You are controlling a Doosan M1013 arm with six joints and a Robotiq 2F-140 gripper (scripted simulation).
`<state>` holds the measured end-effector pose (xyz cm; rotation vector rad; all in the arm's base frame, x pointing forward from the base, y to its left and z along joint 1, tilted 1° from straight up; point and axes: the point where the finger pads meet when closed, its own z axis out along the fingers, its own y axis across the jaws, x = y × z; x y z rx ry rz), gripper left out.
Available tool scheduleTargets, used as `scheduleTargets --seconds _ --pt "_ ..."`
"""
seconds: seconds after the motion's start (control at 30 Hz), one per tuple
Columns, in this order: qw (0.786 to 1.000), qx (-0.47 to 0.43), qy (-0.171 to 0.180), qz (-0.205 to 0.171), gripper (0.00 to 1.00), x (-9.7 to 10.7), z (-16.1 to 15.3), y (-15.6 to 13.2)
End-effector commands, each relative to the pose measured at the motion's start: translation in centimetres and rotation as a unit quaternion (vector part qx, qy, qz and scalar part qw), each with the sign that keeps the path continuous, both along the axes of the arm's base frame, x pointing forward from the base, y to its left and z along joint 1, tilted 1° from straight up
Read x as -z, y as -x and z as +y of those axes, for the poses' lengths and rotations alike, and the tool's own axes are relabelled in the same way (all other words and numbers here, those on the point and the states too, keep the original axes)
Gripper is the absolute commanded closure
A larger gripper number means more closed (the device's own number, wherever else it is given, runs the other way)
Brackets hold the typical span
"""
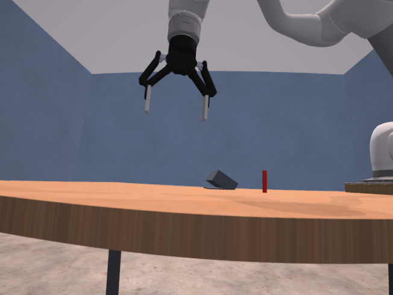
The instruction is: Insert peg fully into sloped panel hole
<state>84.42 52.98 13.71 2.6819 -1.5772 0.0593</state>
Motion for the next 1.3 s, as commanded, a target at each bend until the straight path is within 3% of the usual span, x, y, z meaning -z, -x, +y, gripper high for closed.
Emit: scheduleTargets --seconds 0.0,0.7,1.27 --pt "0.999 -0.051 -0.001 0.004 0.00 0.1 -2.1 0.9" --pt "0.970 -0.241 -0.005 0.017 0.00 0.9 -10.8 5.6" --pt "0.916 -0.400 -0.010 0.024 0.00 2.2 -18.7 12.0"
